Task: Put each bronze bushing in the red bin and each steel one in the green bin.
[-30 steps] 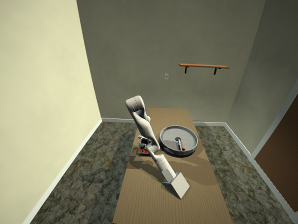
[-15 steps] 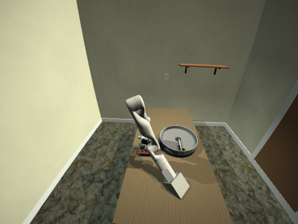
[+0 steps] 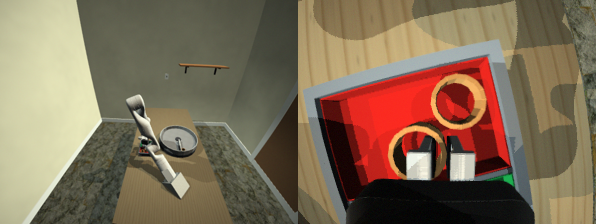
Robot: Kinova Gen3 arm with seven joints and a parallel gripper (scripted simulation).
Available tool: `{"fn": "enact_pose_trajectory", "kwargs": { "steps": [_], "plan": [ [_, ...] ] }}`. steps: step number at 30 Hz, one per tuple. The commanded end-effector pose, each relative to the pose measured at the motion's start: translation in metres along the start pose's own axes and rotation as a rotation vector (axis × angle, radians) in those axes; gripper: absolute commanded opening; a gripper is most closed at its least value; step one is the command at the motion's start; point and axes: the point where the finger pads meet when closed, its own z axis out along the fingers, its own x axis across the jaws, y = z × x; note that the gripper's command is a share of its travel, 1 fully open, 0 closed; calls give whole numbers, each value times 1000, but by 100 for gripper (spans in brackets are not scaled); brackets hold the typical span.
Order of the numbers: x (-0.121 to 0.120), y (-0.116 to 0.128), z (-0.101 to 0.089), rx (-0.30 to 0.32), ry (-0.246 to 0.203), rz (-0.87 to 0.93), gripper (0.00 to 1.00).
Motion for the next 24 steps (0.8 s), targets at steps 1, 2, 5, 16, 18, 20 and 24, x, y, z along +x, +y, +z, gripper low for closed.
{"fn": "enact_pose_trajectory", "kwargs": {
  "steps": [1, 2, 5, 16, 18, 20, 24],
  "plan": [
    [0, 0, 1, -1, 1, 0, 0],
    [0, 0, 1, -1, 1, 0, 0],
    [0, 0, 3, -1, 1, 0, 0],
    [0, 0, 12, 0, 0, 0, 0],
    [0, 0, 12, 0, 0, 0, 0],
    [0, 0, 12, 0, 0, 0, 0],
    [0, 0, 12, 0, 0, 0, 0]
  ]
}}
